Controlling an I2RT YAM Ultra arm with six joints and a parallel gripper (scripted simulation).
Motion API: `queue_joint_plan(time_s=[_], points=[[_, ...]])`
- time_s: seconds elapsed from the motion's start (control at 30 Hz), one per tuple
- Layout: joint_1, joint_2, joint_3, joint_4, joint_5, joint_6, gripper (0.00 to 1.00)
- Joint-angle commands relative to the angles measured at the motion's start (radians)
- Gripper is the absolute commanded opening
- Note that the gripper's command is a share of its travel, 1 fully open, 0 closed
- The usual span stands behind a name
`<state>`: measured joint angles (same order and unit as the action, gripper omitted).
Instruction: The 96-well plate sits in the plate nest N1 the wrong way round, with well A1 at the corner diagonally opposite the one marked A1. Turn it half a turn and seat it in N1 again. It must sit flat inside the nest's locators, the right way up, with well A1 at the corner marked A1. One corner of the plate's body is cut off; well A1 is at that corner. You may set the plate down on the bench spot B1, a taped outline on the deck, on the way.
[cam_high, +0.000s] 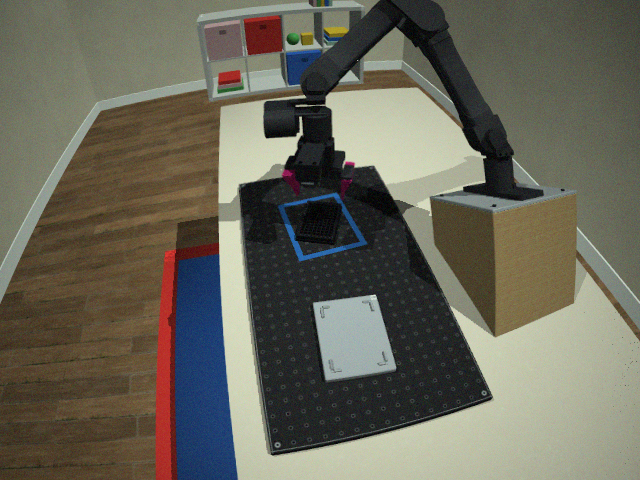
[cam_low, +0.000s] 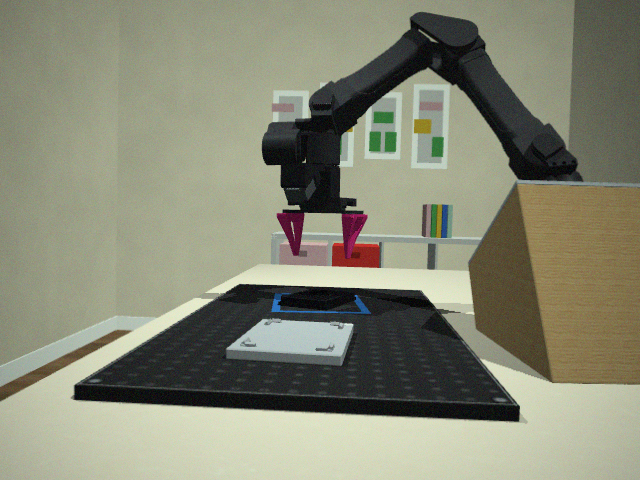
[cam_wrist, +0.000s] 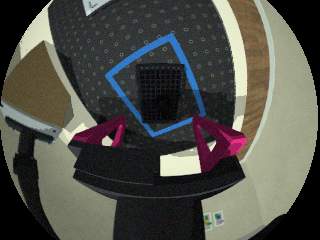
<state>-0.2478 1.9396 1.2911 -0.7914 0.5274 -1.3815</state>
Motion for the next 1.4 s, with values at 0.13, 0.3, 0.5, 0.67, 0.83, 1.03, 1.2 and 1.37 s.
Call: queue_joint_plan(time_s=[0.13, 0.3, 0.5, 0.67, 0.83, 1.03, 1.2, 1.37], points=[[0.012, -0.011, 0.006, 0.0, 0.0, 0.0, 1.0], [0.012, -0.011, 0.006, 0.0, 0.0, 0.0, 1.0], [0.012, -0.011, 0.006, 0.0, 0.0, 0.0, 1.0], [0.012, -0.011, 0.006, 0.0, 0.0, 0.0, 1.0], [0.012, -0.011, 0.007, 0.0, 0.0, 0.101, 1.0], [0.012, -0.011, 0.007, 0.0, 0.0, 0.234, 1.0], [0.012, -0.011, 0.006, 0.0, 0.0, 0.4, 1.0], [0.011, -0.011, 0.006, 0.0, 0.0, 0.567, 1.0]])
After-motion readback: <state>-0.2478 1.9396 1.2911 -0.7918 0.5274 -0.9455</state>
